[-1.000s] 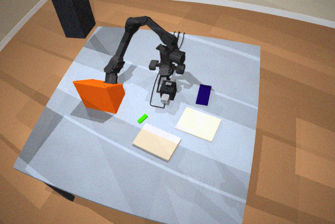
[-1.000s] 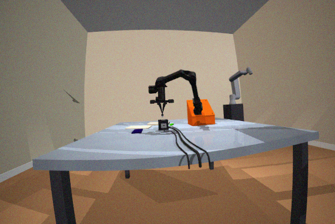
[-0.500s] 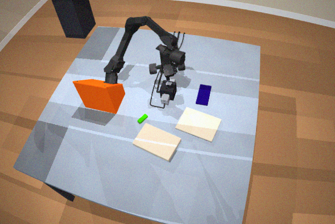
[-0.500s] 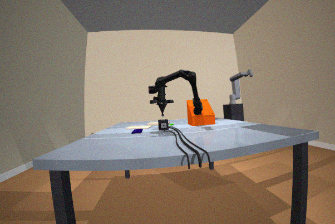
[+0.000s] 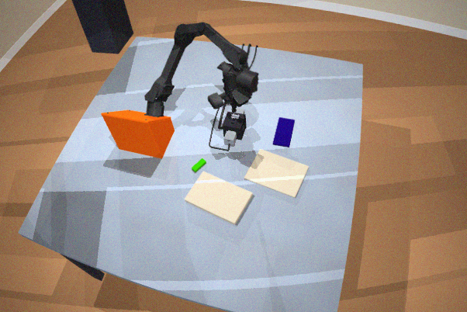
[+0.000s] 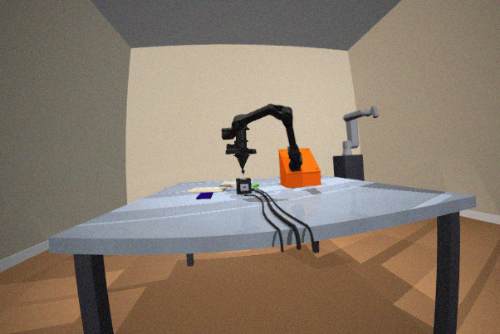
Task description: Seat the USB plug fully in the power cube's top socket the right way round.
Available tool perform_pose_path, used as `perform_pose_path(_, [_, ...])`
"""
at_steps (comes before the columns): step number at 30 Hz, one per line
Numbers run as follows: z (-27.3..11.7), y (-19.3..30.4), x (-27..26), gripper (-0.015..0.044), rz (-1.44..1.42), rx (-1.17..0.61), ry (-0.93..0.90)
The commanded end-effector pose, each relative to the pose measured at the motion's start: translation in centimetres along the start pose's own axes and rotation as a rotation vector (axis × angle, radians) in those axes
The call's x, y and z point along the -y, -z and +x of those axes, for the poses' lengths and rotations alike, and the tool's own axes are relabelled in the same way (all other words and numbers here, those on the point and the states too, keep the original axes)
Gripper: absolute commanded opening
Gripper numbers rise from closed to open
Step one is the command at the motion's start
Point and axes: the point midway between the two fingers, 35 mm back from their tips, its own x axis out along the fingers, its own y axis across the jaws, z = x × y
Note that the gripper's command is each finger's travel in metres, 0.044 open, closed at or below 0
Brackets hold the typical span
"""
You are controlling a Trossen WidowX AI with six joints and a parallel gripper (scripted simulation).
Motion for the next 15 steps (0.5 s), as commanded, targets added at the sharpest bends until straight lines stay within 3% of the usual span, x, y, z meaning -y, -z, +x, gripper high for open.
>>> perform_pose_path(1, [0.03, 0.00, 0.02, 0.0000, -0.107, 0.000, 0.000])
perform_pose_path(15, [0.03, 0.00, 0.02, 0.0000, -0.474, 0.000, 0.000])
